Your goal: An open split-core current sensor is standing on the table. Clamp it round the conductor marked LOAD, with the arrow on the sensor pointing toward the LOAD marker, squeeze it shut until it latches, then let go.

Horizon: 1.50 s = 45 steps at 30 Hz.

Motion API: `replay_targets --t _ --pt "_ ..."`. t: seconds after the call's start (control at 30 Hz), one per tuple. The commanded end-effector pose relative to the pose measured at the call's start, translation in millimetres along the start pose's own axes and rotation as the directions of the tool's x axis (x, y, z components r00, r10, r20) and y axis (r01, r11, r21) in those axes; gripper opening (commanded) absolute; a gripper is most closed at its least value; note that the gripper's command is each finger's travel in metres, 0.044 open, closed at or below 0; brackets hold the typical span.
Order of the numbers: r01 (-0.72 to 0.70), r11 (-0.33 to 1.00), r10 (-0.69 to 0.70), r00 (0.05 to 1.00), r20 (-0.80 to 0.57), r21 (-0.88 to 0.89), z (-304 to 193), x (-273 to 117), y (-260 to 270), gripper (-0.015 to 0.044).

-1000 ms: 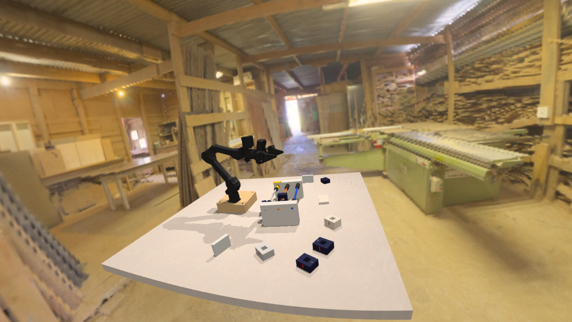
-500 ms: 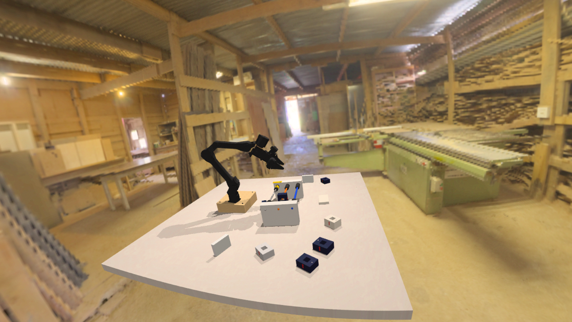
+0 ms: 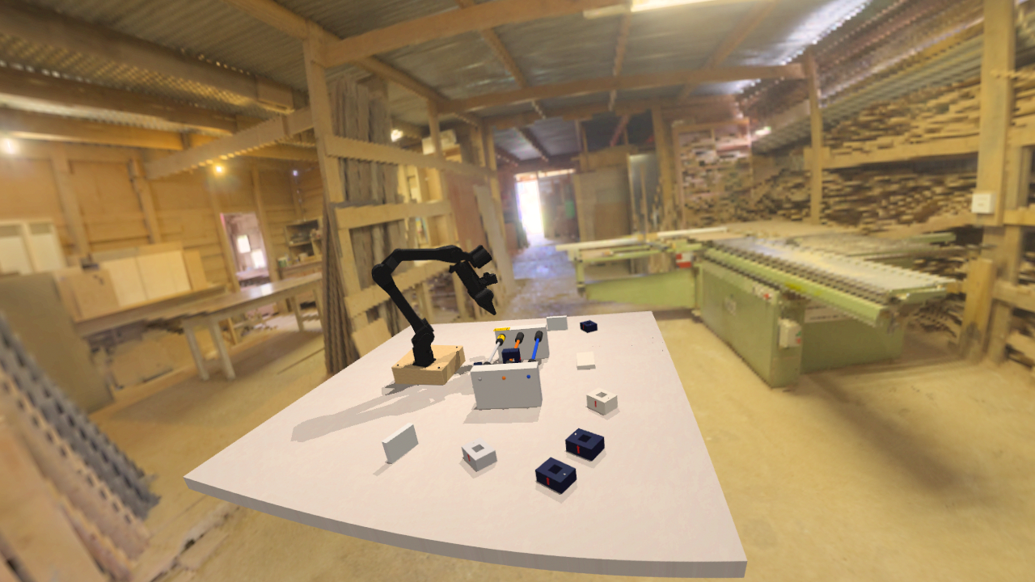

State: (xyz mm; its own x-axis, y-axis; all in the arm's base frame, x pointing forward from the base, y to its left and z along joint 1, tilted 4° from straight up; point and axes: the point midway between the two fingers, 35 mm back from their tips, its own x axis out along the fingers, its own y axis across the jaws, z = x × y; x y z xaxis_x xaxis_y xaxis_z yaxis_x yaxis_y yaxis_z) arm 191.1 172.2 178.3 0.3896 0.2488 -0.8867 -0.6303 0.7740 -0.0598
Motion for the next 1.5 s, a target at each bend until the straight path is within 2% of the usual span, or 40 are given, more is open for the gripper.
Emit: replay_targets --t 0.0,0.57,0.83,1.1,1.47 --pt "0.005 1.000 -0.005 1.000 -0.031 -0.014 -5 -1 3 0.0440" --pt "0.008 1.000 -0.008 0.999 -0.035 -0.012 -5 0 1 0.0440" --pt "0.107 0.991 -0.087 0.972 -0.219 0.081 -43 22 -79 0.0440" --pt "0.142 0.966 -0.047 0.917 -0.397 0.214 -108 27 -144 0.0440" --pt "0.142 0.960 -0.027 0.907 -0.421 0.243 -123 30 -153 0.0440"
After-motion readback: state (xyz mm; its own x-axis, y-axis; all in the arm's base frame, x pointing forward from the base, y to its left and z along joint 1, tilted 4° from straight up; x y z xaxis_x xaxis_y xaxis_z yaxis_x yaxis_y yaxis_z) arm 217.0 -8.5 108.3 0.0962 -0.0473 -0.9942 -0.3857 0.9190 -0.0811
